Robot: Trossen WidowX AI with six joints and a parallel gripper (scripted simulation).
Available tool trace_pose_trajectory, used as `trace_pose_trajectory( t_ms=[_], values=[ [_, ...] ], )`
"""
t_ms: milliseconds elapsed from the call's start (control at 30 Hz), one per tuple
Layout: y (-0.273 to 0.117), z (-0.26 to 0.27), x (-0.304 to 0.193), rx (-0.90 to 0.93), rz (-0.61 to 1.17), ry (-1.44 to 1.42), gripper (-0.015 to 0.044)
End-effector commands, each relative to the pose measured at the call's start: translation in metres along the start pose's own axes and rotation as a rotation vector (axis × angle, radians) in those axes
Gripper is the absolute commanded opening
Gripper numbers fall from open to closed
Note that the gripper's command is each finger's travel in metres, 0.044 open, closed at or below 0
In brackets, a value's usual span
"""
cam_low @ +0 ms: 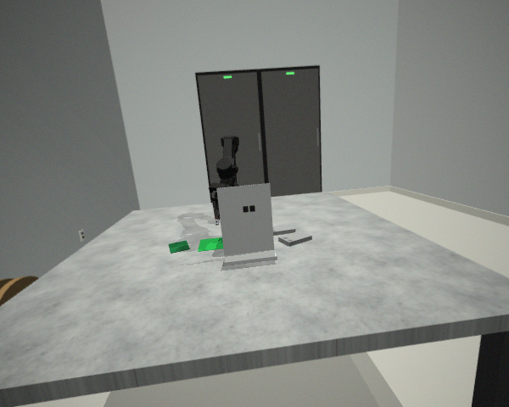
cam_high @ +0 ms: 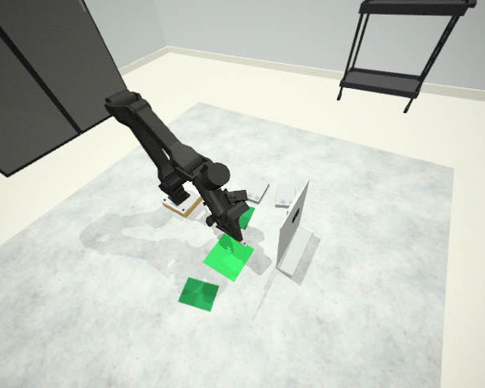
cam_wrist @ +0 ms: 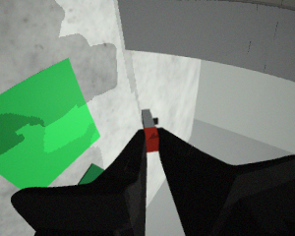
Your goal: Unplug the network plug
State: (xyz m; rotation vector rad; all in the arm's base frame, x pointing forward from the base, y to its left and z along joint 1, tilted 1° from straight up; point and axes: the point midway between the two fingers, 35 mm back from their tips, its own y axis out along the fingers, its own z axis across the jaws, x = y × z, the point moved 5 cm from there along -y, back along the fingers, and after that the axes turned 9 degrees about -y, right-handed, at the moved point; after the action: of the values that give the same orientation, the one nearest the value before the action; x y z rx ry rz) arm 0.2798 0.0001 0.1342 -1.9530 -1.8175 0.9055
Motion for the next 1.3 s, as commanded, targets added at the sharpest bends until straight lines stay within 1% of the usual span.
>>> trace_pose_trajectory(
  t_ms=[0,467,1267],
  values=[
    [0.002,0.005,-0.007,0.062,-0.023,0.013,0.0000],
    [0.000,0.027,-0.031,0.259,-0.102,0.110,0.0000],
    [0.024,0.052,-0.023,0.261,-0.103,0.112,0.0000]
  ],
)
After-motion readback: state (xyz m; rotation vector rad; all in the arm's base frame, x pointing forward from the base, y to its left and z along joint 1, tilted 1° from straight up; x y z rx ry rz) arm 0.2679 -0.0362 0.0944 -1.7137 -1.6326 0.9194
